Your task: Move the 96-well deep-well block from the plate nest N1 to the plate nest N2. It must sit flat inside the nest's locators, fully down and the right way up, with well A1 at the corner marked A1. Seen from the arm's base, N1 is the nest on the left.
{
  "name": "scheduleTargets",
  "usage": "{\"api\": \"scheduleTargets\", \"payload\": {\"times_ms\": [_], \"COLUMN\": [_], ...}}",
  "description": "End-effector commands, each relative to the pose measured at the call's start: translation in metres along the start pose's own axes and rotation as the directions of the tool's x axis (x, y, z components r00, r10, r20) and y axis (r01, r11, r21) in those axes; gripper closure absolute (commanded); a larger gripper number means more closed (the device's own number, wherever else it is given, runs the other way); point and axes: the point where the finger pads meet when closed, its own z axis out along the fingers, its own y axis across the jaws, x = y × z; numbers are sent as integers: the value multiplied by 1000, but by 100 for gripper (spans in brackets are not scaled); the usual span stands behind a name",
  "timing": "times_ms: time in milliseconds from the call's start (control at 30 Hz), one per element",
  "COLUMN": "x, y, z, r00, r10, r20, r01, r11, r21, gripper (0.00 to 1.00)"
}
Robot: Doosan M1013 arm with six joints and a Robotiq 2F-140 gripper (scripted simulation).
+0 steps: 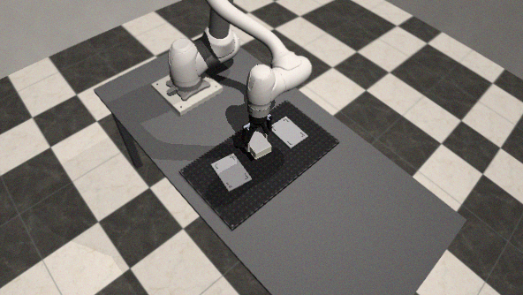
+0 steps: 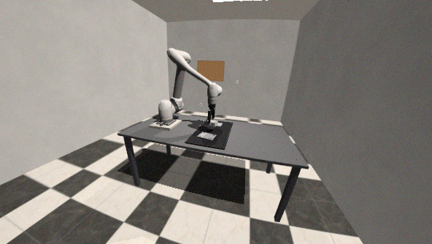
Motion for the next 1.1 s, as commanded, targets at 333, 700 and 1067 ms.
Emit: {"api": "scheduleTargets", "payload": {"times_ms": [333, 700, 1067], "x": [6, 10, 16], "y": [36, 66, 102], "z": [0, 0, 0], "r00": [1000, 1000, 1000], "r10": [0, 0, 0], "r20": [0, 0, 0], "r01": [0, 0, 0], "r11": [1000, 1000, 1000], "r21": [0, 0, 0], "gripper": [100, 100, 100]}}
